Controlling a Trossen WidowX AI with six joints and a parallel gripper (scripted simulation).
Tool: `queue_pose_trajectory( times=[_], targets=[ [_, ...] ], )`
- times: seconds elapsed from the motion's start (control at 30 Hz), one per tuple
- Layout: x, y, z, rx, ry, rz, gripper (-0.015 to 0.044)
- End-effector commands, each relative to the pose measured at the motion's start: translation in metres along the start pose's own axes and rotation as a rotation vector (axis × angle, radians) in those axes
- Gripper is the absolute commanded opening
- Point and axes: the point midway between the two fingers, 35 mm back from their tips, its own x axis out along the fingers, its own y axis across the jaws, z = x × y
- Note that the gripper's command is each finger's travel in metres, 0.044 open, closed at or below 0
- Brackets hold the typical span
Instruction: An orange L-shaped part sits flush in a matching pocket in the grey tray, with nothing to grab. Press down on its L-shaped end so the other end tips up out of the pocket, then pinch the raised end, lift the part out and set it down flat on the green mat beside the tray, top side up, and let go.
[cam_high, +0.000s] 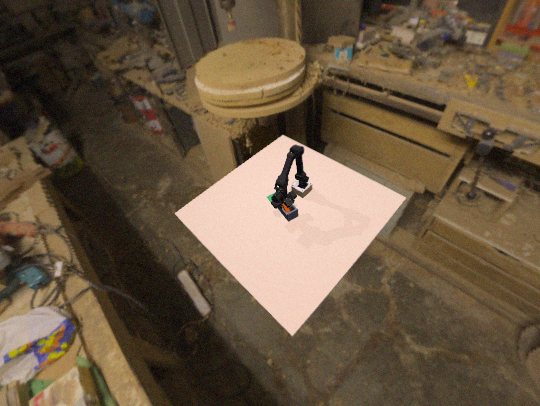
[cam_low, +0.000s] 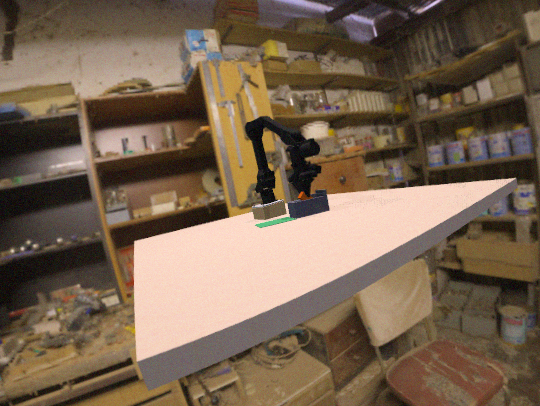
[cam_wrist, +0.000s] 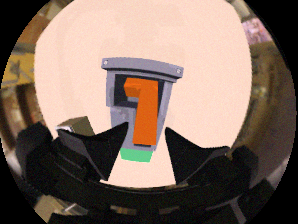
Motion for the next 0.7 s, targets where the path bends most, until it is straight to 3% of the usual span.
queue_pose_trajectory(
  times=[0.0, 0.07, 0.23, 0.57, 0.67],
  targets=[
    [0.0068, 0.002, -0.0017, -0.003, 0.008, 0.007, 0.028],
    [0.0071, 0.002, -0.0017, -0.003, 0.008, 0.007, 0.028],
    [0.0035, 0.0007, -0.0004, 0.0, 0.001, 0.002, 0.0149],
    [0.0035, 0.0007, -0.0004, 0.0, 0.001, 0.002, 0.0082],
    [0.0035, 0.0007, -0.0004, 0.0, 0.001, 0.002, 0.0003]
  ],
)
